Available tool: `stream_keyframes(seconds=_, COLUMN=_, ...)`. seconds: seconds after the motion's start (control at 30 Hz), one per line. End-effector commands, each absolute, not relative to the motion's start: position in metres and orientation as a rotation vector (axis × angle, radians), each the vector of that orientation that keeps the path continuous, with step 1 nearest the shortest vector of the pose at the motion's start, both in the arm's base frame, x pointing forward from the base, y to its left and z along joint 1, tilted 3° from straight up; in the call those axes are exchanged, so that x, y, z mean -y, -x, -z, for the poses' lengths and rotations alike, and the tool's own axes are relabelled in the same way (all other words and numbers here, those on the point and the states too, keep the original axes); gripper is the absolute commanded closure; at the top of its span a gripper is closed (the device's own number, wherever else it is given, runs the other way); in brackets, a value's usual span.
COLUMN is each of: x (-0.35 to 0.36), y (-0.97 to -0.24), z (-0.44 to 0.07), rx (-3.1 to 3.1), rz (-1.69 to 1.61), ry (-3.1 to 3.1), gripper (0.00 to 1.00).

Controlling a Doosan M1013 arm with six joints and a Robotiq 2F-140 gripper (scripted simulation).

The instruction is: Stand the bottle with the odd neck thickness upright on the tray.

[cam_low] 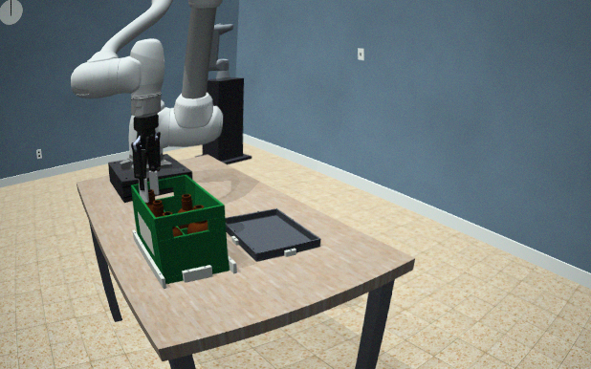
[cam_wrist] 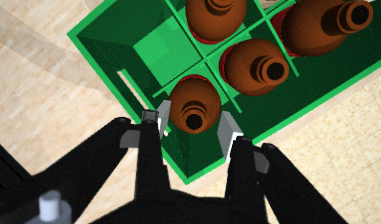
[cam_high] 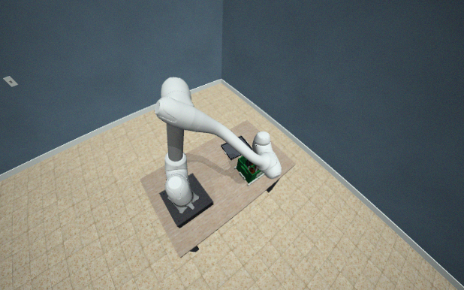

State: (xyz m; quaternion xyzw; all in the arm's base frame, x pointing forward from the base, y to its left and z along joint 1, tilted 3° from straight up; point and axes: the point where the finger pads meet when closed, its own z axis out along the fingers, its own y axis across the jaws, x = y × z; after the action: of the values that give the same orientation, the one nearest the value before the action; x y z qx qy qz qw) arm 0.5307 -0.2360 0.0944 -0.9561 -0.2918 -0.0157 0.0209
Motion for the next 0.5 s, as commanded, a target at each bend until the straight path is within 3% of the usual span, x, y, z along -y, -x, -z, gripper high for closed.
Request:
stream_keyframes(seconds=0.0, x=0.233, y=-0.530, z=-0.092, rx=0.912, rz=0.049, ry=2.957, gripper=0.62)
stream_keyframes(seconds=0.47, x=0.234, y=-0.529, z=-0.106, rx=0.912, rz=0.049, ry=2.957, gripper=0.62)
